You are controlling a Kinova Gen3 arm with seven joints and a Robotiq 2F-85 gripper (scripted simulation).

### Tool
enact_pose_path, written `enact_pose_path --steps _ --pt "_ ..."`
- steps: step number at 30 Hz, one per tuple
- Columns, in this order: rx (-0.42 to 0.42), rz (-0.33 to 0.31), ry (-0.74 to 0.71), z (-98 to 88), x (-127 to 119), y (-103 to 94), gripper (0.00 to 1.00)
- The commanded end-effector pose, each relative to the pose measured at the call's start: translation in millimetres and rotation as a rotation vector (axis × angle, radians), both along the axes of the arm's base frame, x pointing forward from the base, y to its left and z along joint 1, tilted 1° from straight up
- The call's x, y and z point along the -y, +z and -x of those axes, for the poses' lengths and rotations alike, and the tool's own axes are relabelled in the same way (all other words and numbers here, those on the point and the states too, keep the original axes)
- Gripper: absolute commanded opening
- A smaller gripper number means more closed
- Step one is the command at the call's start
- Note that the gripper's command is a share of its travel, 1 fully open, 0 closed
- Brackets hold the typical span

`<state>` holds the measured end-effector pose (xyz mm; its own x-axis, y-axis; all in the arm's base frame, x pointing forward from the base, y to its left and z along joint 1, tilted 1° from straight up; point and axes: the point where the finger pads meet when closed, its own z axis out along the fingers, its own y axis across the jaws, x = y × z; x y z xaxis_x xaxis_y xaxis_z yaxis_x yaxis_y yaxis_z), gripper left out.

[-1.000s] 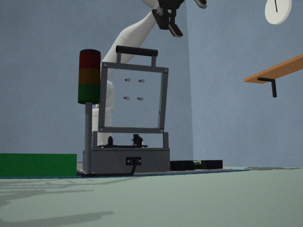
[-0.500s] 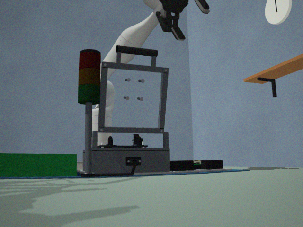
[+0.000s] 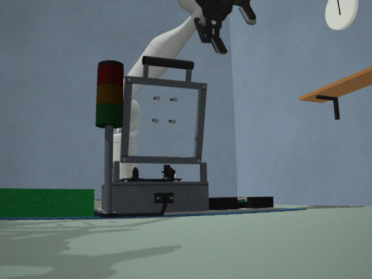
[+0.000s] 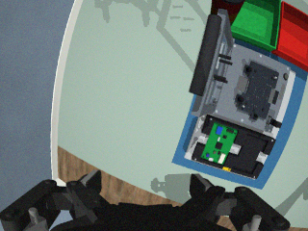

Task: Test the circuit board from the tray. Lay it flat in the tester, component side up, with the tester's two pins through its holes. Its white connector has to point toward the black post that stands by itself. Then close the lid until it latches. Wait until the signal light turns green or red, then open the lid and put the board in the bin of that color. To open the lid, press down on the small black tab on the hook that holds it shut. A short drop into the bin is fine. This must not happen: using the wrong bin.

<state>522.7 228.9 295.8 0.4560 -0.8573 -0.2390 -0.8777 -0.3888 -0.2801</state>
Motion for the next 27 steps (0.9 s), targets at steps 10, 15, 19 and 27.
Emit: enact_pose_path --steps 10,15,19,27 --pt "-0.021 0.021 -0.008 10.9 -5.4 -0.4 1.0" --pt "-0.042 0.043 -0.022 20.2 -7.5 -1.4 1.0" --pt "-0.042 0.043 -0.022 20.2 -7.5 -1.4 1.0" --pt "-0.062 0.064 -0.036 29.3 -9.2 -2.2 1.0"
